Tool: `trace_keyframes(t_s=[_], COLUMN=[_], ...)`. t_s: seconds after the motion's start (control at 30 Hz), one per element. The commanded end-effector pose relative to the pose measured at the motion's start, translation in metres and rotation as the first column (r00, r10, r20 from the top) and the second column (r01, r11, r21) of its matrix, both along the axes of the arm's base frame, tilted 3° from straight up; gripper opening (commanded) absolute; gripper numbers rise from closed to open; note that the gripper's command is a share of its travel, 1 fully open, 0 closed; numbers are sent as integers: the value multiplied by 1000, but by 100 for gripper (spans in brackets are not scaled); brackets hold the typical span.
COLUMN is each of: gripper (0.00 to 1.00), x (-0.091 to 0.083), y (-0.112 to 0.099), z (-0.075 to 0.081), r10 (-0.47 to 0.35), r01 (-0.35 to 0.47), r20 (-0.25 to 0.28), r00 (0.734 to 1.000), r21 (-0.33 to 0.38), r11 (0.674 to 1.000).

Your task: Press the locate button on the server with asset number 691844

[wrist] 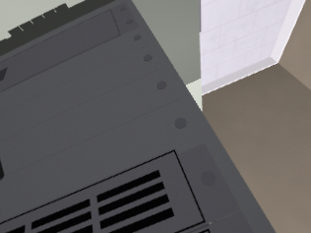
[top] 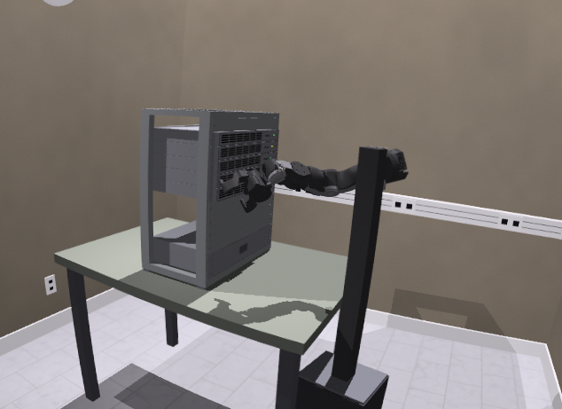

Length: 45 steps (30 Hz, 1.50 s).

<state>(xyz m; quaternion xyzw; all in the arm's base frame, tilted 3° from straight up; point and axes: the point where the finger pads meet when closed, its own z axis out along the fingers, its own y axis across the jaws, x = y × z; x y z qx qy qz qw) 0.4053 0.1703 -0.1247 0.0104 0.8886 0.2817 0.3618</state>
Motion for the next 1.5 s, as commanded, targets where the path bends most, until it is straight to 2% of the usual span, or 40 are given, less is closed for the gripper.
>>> trace_keyframes(t_s=[0.0,0.53,0.57,1.1,1.47], gripper=[100,100,60,60,60], x=[0,0,0,0,0], y=[0,0,0,-8,-24], z=[2,2,2,2,2], r10=[1,1,1,-16,-46], r01=[-1,-1,-1,16,51], r20=[3,3,2,-12,-42], r00=[1000,1000,1000,1000,998], r21=[3,3,3,48,132], r11=[1000,1000,1000,999,990])
